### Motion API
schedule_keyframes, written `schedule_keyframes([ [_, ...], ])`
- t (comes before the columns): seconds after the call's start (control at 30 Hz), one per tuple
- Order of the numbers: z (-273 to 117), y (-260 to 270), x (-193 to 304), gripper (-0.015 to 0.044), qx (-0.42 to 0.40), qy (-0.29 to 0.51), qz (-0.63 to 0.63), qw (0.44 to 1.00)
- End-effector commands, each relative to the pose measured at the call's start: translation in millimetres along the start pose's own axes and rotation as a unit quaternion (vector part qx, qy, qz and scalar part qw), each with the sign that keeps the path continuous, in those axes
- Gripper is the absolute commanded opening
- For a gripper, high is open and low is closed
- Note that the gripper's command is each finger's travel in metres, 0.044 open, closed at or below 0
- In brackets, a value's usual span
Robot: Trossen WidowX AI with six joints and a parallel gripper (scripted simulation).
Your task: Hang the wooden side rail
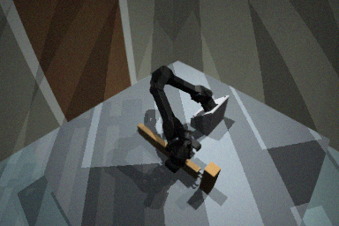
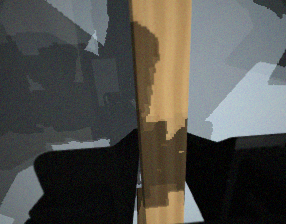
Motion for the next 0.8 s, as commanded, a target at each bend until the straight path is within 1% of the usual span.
schedule_keyframes([
  [0.0, -1.9, -0.1, 2.1, 0.0, -0.002, 0.002, -0.001, 1.0],
  [0.77, -1.9, -1.1, 4.5, 0.0, -0.002, 0.002, -0.001, 1.0],
])
Point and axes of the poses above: the point midway between the two fingers, 35 mm back from their tips, its own z axis out along the fingers, its own y axis across the jaws, x = y × z, the point moved 4 cm from there along -z, back along the fingers, and after that the axes turned 14 degrees about z, right-handed, at the moved point
